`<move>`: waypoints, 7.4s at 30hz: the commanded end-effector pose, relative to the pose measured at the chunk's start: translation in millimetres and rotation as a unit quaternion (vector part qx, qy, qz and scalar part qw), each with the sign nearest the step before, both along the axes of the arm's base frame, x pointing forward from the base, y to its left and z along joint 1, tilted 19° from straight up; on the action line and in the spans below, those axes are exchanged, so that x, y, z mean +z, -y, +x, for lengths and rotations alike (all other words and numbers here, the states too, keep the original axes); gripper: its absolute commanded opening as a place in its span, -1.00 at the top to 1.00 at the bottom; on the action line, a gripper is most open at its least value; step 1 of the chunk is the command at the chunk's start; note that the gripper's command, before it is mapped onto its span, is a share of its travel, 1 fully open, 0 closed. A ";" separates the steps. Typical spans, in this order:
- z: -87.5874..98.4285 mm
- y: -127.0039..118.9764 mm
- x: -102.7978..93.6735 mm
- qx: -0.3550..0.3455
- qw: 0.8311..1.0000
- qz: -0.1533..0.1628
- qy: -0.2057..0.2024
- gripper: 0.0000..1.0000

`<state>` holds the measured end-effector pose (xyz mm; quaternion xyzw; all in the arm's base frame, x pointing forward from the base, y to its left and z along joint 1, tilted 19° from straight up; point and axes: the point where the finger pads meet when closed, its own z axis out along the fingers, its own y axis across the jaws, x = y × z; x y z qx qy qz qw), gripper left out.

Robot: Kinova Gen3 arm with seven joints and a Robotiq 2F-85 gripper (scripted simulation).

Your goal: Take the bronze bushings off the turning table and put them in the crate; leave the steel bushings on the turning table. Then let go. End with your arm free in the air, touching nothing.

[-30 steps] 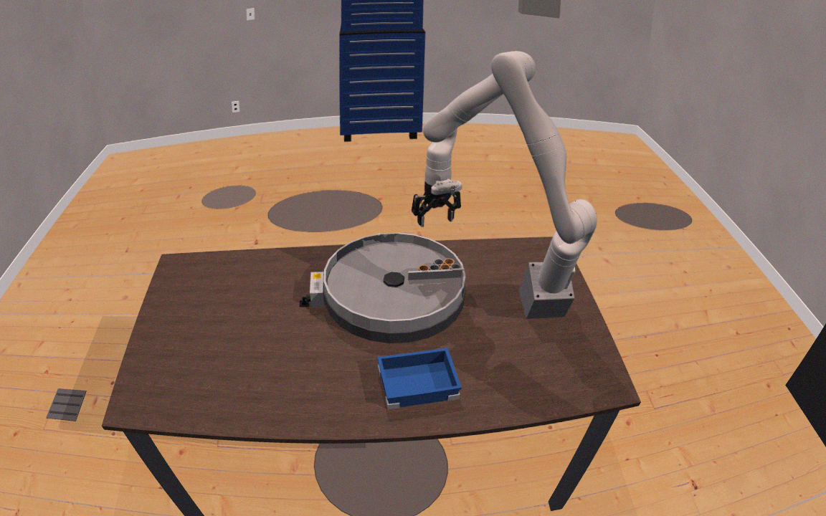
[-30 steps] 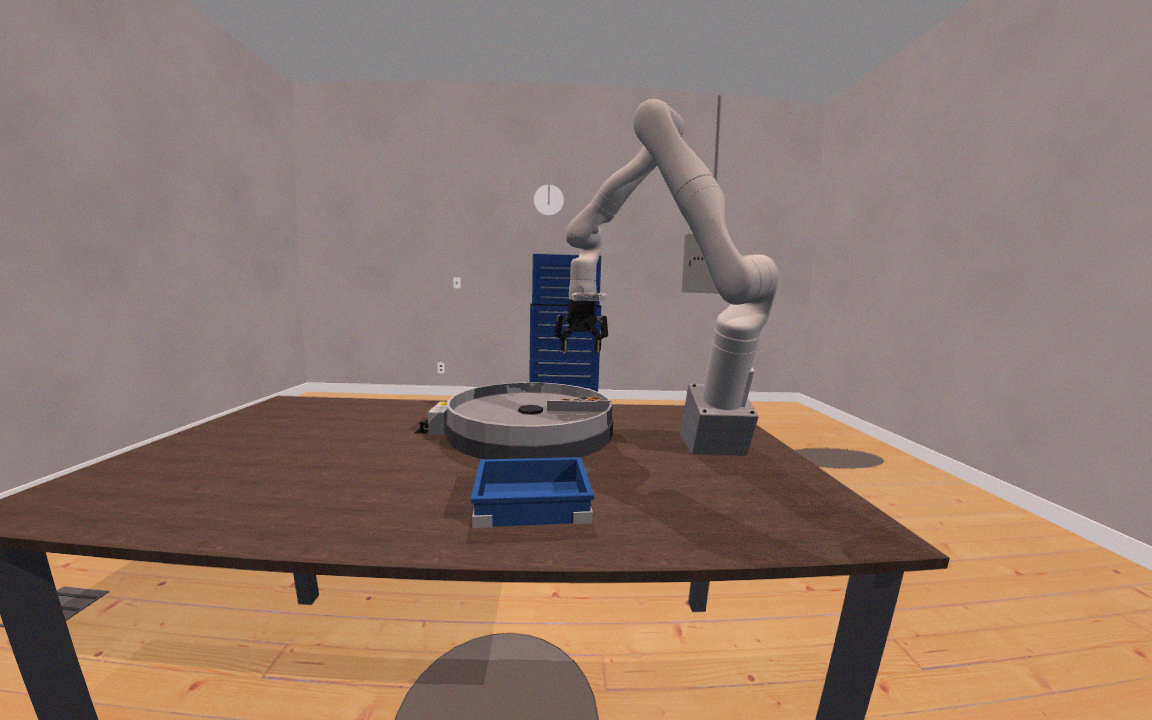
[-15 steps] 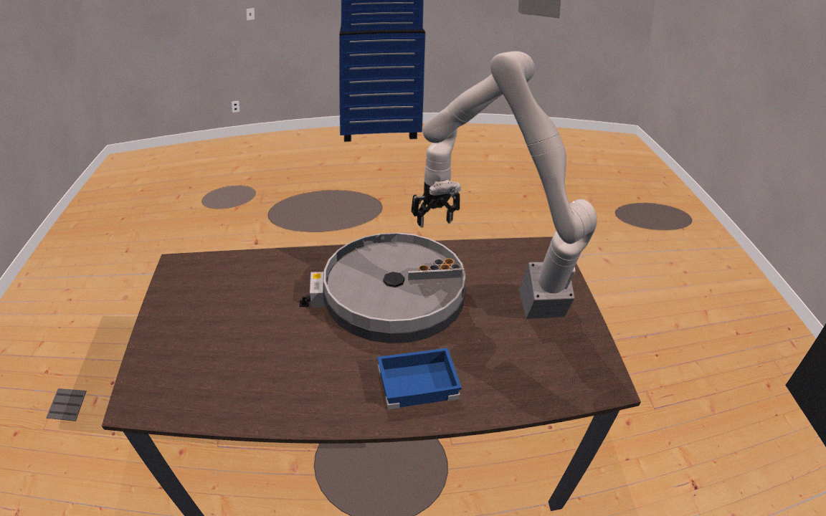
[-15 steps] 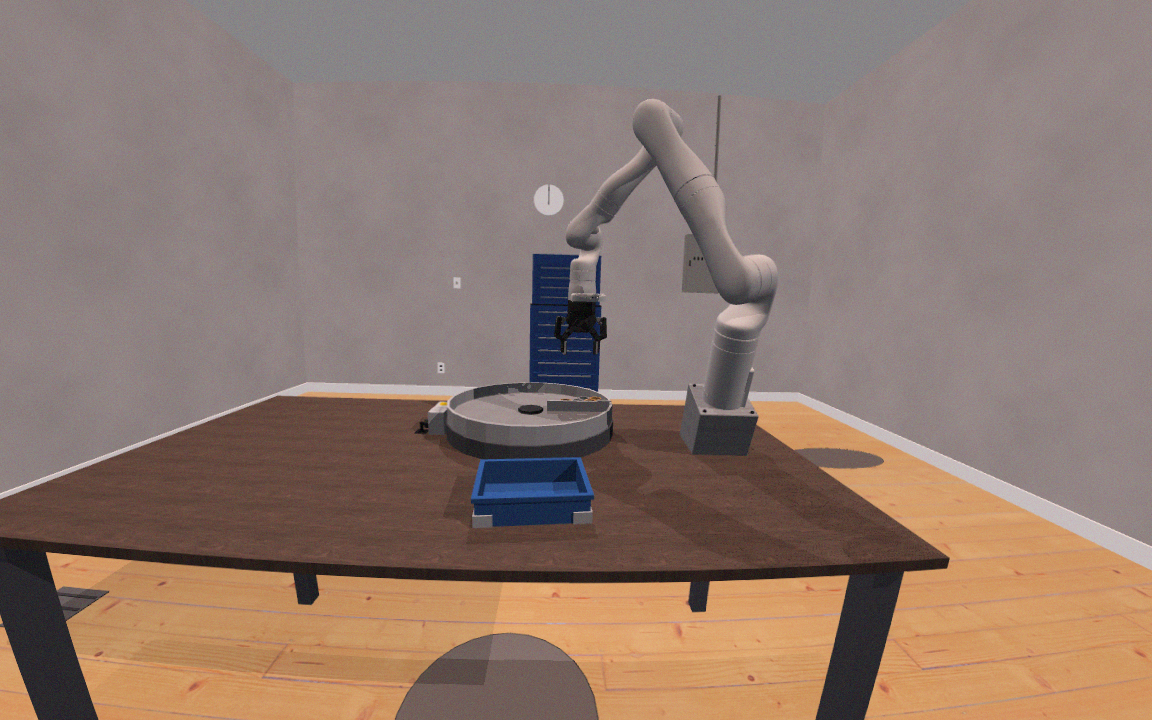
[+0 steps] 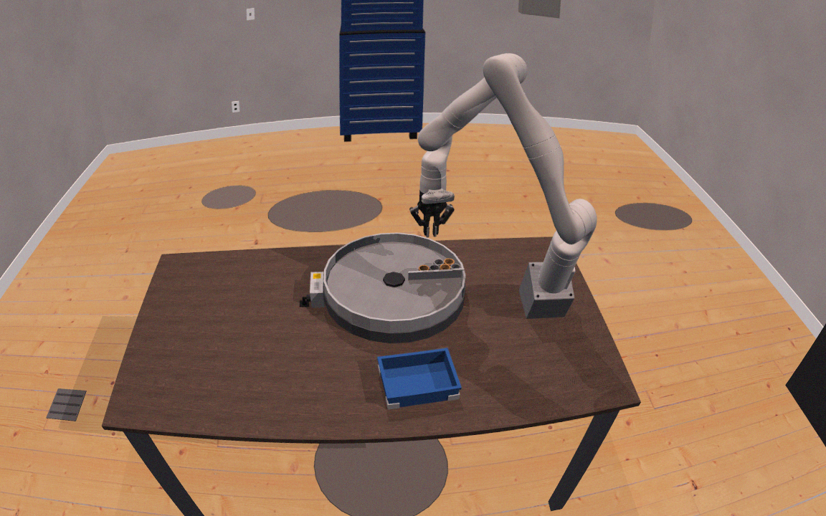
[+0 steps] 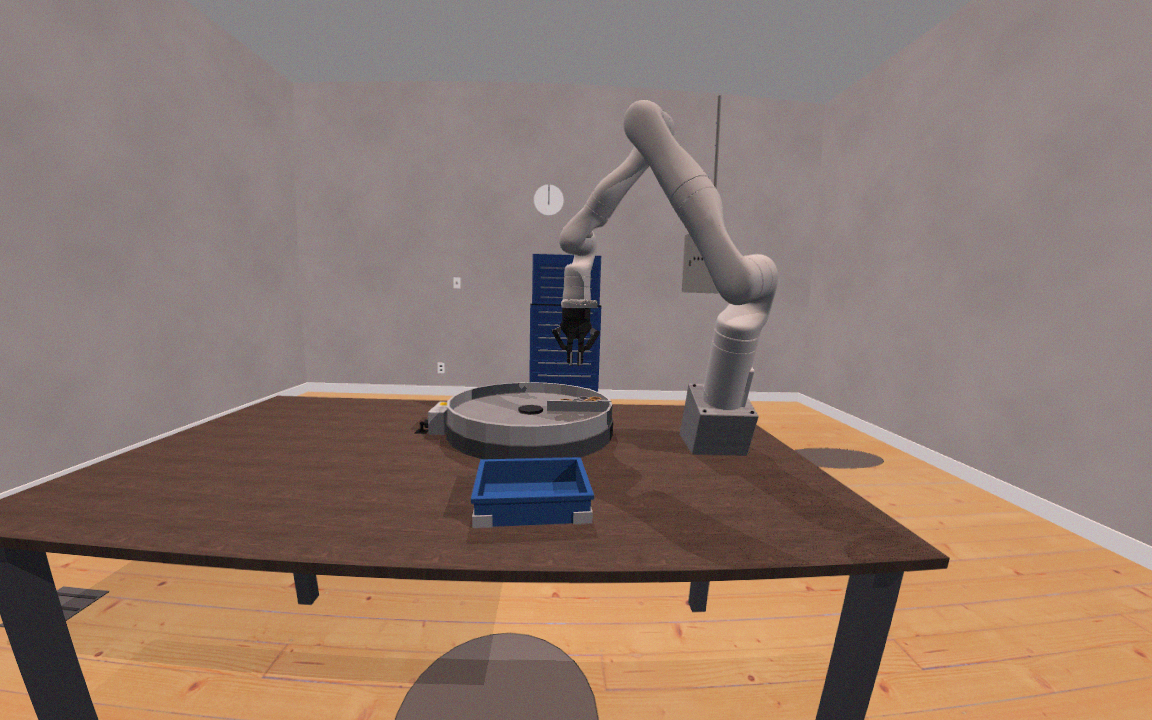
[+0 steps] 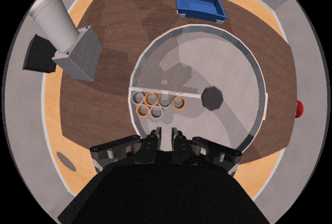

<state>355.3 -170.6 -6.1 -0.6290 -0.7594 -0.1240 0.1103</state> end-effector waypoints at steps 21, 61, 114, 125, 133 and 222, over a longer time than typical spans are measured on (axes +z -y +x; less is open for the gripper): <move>26.2 -47.2 -17.8 -0.148 0.988 -0.002 -0.051 0.69; 29.0 -52.2 -19.7 -0.165 0.985 -0.002 -0.056 0.72; 28.8 -65.5 -55.5 -0.164 0.985 -0.002 -0.056 0.72; 28.8 -66.5 -58.4 -0.164 0.985 -0.002 -0.056 0.72; 28.8 -66.5 -58.4 -0.164 0.985 -0.002 -0.056 0.72; 28.6 -73.4 -78.3 -0.164 0.985 -0.002 -0.056 1.00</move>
